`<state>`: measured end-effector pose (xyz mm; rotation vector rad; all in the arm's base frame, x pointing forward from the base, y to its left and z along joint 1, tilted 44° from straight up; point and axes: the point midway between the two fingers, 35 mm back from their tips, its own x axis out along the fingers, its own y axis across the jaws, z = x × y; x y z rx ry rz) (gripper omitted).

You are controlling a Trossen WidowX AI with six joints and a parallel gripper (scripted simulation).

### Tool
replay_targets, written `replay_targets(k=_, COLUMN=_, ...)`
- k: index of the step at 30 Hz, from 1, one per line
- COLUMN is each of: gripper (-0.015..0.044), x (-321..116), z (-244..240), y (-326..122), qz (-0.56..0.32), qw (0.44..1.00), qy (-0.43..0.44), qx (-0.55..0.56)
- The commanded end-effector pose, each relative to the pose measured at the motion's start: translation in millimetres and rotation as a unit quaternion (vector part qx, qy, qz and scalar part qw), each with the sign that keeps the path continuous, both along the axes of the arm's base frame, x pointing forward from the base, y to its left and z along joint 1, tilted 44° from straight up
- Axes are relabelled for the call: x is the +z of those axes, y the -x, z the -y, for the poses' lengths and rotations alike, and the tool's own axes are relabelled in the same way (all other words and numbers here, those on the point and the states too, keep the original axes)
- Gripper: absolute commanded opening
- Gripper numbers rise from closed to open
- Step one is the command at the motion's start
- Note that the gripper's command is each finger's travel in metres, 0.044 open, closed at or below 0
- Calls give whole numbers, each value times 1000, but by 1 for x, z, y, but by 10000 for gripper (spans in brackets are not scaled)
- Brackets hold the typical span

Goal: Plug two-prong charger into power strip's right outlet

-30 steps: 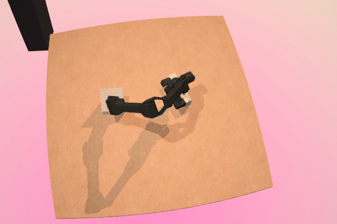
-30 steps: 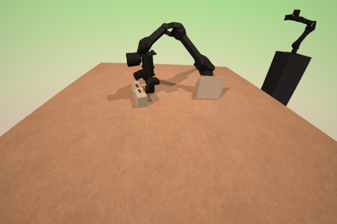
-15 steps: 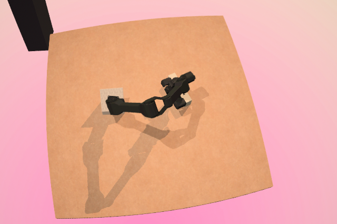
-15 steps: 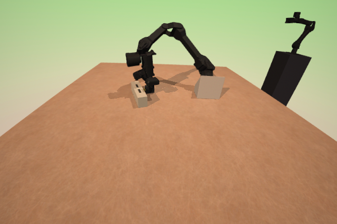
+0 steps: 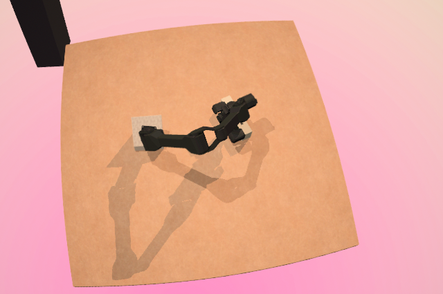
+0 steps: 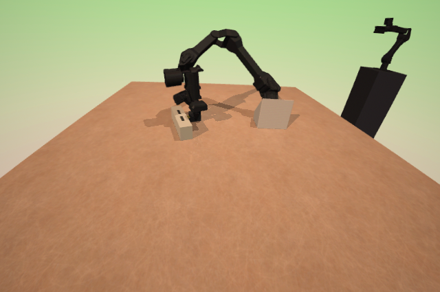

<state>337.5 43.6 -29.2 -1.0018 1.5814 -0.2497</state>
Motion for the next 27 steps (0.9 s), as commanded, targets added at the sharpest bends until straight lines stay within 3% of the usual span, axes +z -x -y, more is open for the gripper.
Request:
replay_targets(k=1, gripper=0, x=1, z=0, y=-2, qz=3, qw=1000, qy=1, qx=0)
replay_targets(k=27, gripper=0, x=0, z=-1, y=-4, qz=3, qw=1000, qy=1, qx=0)
